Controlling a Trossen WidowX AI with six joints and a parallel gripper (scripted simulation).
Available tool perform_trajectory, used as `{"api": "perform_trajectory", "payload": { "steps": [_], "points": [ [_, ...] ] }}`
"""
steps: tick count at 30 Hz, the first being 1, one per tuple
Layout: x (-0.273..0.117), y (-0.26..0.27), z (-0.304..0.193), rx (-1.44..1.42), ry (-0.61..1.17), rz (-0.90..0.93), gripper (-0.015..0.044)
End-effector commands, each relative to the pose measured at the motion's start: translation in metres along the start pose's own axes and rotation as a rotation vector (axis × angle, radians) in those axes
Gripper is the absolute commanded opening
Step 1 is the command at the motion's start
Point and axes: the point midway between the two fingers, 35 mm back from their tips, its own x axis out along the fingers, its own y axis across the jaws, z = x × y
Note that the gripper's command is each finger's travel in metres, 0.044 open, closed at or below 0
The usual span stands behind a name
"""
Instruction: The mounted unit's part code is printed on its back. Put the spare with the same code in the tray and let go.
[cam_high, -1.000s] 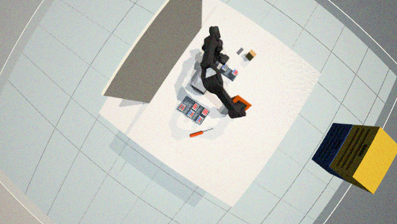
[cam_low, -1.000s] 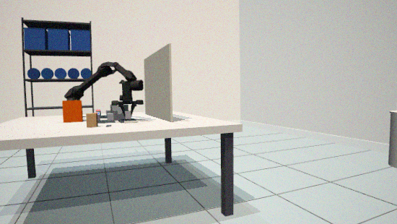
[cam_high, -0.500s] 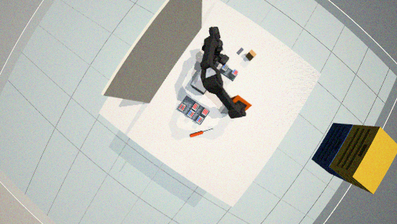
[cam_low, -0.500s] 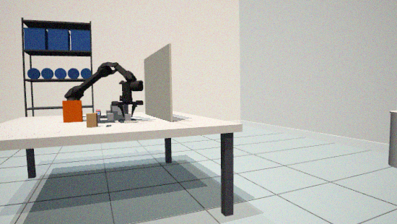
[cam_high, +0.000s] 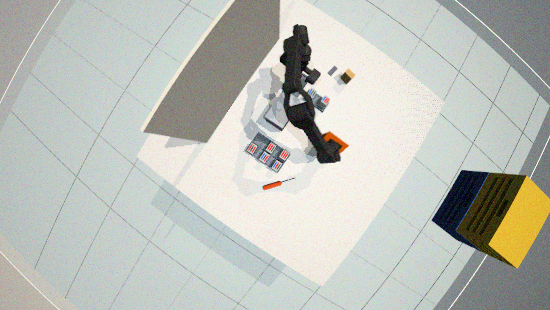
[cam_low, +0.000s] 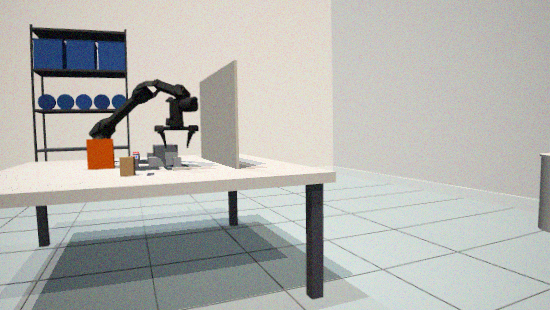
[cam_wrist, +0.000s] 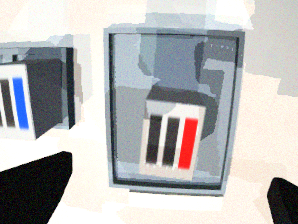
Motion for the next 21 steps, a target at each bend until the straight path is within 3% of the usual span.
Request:
{"api": "perform_trajectory", "payload": {
  "steps": [1, 21],
  "points": [
    [-0.0442, 0.0034, 0.0006, -0.003, 0.01, -0.013, 0.044],
    [-0.0414, 0.0011, -0.0016, 0.0, 0.018, -0.035, 0.044]
  ]
}}
